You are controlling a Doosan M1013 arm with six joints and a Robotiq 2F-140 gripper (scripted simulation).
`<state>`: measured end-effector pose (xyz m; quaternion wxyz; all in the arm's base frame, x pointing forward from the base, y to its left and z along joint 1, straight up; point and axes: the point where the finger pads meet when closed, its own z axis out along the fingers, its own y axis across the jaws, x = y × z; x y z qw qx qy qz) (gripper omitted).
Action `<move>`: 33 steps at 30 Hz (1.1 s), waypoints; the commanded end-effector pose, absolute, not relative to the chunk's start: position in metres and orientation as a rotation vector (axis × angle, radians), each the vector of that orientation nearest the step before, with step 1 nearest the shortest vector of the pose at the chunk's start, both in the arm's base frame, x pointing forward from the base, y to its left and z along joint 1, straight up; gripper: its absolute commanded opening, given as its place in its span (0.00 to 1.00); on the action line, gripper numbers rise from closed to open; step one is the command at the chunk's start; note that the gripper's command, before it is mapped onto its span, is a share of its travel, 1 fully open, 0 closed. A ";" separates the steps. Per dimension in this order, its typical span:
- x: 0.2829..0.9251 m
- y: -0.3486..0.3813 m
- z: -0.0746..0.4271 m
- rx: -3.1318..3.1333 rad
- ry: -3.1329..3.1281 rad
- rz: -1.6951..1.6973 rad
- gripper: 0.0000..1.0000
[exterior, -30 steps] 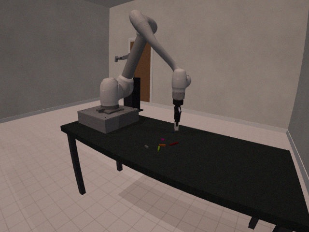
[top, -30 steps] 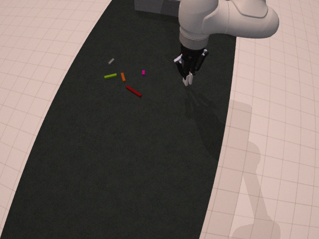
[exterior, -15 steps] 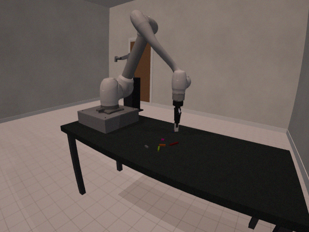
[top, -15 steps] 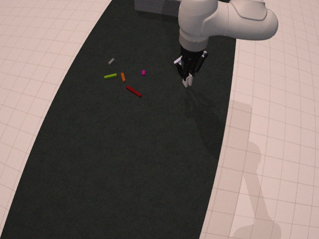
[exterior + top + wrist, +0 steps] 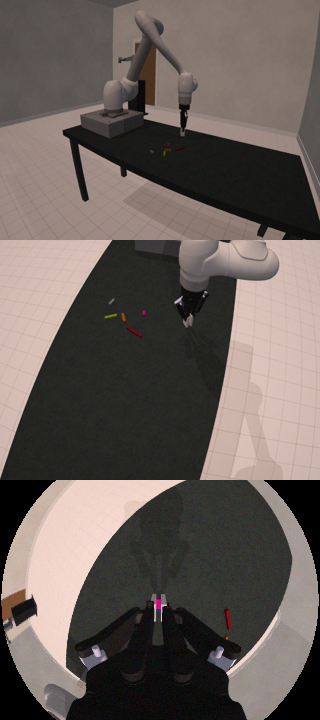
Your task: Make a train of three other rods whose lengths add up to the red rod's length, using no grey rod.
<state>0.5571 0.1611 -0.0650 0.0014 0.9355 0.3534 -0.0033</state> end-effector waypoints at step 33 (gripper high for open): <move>0.557 0.161 -0.076 2.936 1.109 -0.010 0.03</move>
